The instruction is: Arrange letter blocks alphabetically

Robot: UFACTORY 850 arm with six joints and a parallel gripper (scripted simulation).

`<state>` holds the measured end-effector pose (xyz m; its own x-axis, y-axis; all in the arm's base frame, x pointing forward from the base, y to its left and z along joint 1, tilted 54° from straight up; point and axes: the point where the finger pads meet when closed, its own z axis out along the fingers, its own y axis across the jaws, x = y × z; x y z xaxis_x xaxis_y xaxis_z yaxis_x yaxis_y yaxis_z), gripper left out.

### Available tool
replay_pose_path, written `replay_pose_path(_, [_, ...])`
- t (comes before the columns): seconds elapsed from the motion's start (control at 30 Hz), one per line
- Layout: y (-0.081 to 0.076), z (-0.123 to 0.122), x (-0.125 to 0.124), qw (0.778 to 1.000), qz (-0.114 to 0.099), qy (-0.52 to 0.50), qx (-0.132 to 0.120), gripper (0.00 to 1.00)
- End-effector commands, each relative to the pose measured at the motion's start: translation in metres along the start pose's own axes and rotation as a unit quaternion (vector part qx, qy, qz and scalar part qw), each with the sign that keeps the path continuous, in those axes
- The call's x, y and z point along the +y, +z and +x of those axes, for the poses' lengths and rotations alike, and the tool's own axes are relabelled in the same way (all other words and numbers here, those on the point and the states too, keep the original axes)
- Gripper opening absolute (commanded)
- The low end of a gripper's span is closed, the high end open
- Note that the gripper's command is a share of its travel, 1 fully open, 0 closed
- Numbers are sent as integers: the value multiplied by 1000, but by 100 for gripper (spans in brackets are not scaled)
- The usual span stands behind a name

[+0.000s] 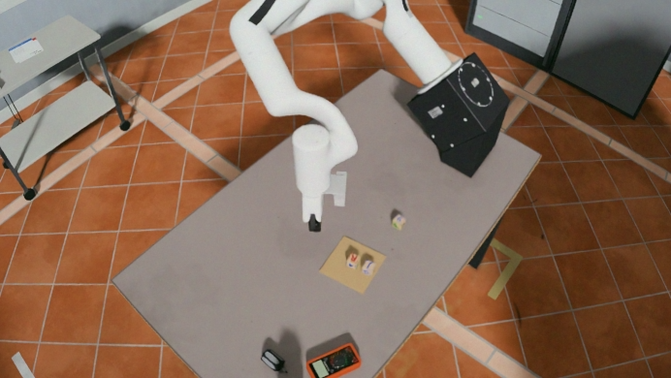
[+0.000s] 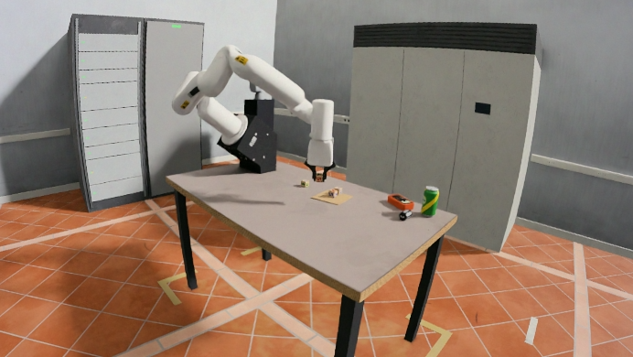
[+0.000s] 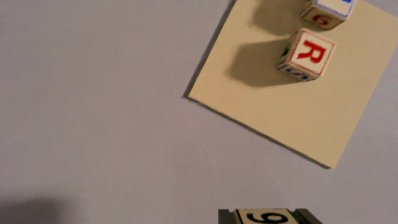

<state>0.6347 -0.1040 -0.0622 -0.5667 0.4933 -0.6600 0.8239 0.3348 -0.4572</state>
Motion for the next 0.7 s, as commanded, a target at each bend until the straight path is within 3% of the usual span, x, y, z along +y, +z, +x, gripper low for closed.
replay_pose_path(0.0, [0,19,12,998,-1,70,-5,28])
replay_pose_path(0.37, [1,57,31,982,-1,191,-7,28])
replay_pose_path(0.67, [2,64,34,977,-1,212,-7,28])
